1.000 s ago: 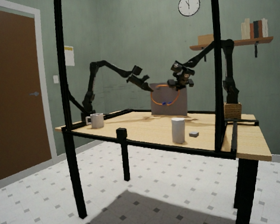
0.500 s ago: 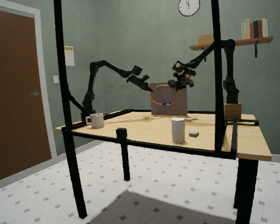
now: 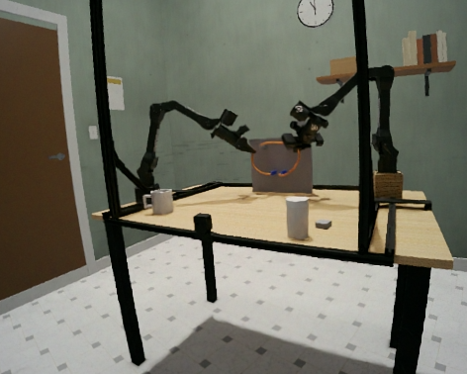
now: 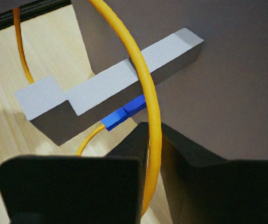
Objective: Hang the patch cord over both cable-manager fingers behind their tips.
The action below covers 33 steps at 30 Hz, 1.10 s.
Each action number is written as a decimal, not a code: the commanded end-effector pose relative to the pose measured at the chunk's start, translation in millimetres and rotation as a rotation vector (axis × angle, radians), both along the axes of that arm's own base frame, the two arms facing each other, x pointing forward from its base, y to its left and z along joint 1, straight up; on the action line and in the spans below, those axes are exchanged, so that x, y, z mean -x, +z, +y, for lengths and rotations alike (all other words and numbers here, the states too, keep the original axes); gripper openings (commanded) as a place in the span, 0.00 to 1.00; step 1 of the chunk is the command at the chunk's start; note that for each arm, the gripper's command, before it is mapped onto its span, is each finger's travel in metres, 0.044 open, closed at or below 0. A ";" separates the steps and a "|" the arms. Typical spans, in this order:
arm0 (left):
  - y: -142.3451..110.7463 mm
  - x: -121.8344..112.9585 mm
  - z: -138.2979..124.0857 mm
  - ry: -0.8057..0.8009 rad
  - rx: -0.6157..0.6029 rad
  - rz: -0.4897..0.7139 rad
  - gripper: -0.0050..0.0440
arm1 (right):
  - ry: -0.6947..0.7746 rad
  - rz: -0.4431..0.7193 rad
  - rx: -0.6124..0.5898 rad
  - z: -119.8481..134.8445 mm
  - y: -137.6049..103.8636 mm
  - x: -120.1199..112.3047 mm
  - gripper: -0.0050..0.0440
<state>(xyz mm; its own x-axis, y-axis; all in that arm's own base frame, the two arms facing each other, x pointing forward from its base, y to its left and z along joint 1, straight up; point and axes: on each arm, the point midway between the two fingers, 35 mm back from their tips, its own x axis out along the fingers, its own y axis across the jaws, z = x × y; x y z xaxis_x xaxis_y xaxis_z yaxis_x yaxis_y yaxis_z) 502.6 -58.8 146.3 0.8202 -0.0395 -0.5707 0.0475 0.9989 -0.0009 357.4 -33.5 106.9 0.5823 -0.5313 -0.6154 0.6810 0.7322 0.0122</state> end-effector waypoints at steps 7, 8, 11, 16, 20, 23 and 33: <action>11.0 -1.0 0.4 0.001 0.003 -0.024 0.15 | 0.034 -0.023 0.001 -1.5 4.8 0.7 0.15; 11.0 -1.0 0.4 0.001 0.003 -0.024 0.15 | 0.037 -0.023 0.002 -1.6 4.8 0.8 0.15; 11.0 -1.0 0.4 0.001 0.003 -0.024 0.15 | 0.047 -0.026 0.005 -1.9 4.6 1.0 0.15; 11.0 -1.0 0.4 0.001 0.003 -0.024 0.15 | 0.062 -0.029 0.009 -2.4 4.4 1.4 0.15; 11.0 -1.0 0.4 0.001 0.003 -0.024 0.15 | 0.071 -0.031 0.012 -2.6 4.4 1.6 0.15; 11.0 -1.0 0.4 0.001 0.003 -0.024 0.15 | 0.077 -0.030 0.014 -2.7 3.4 1.7 0.15; 11.0 -1.0 0.4 0.001 0.003 -0.024 0.15 | 0.101 -0.038 0.022 -3.5 3.9 2.4 0.15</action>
<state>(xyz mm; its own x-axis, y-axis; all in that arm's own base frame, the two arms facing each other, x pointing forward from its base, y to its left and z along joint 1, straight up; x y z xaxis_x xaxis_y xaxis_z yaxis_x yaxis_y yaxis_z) 502.6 -58.8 146.3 0.8202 -0.0395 -0.5707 0.0475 0.9989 -0.0009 355.4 -36.4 105.6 0.6400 -0.4904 -0.5915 0.6125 0.7905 0.0073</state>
